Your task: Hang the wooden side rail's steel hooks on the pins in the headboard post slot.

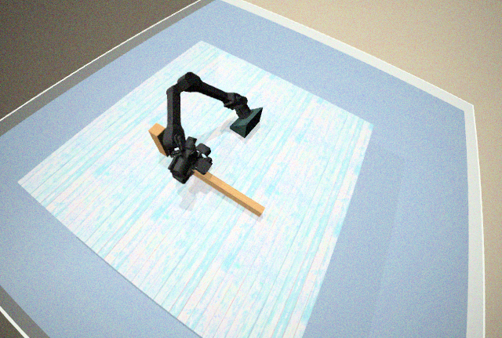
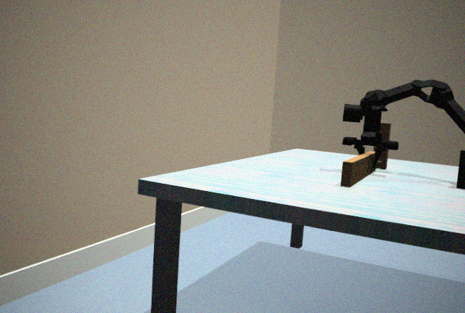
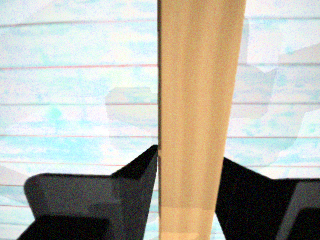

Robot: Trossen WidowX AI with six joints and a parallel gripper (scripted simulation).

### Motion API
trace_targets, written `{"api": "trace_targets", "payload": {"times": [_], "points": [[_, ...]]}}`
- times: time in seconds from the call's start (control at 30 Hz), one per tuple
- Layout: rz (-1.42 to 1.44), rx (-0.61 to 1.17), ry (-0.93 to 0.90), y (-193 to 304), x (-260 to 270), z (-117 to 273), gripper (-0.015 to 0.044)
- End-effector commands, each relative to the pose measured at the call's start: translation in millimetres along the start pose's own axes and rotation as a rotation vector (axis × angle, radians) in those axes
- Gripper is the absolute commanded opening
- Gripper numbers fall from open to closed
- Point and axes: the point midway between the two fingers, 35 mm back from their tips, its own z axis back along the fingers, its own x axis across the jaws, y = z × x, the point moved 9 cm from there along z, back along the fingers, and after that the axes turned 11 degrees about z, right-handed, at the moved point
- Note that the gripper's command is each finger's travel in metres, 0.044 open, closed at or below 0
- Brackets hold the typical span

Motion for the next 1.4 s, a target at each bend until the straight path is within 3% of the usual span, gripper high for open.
{"api": "trace_targets", "payload": {"times": [0.0, 0.1, 0.23, 1.37], "points": [[0.001, 0.004, 0.002, 0, 0, 0, 0.0112], [0.001, 0.004, 0.002, 0, 0, 0, 0.0092], [0.001, 0.004, 0.002, 0, 0, 0, 0.0000], [0.001, 0.004, 0.001, -2, 12, 0, 0.0000]]}}
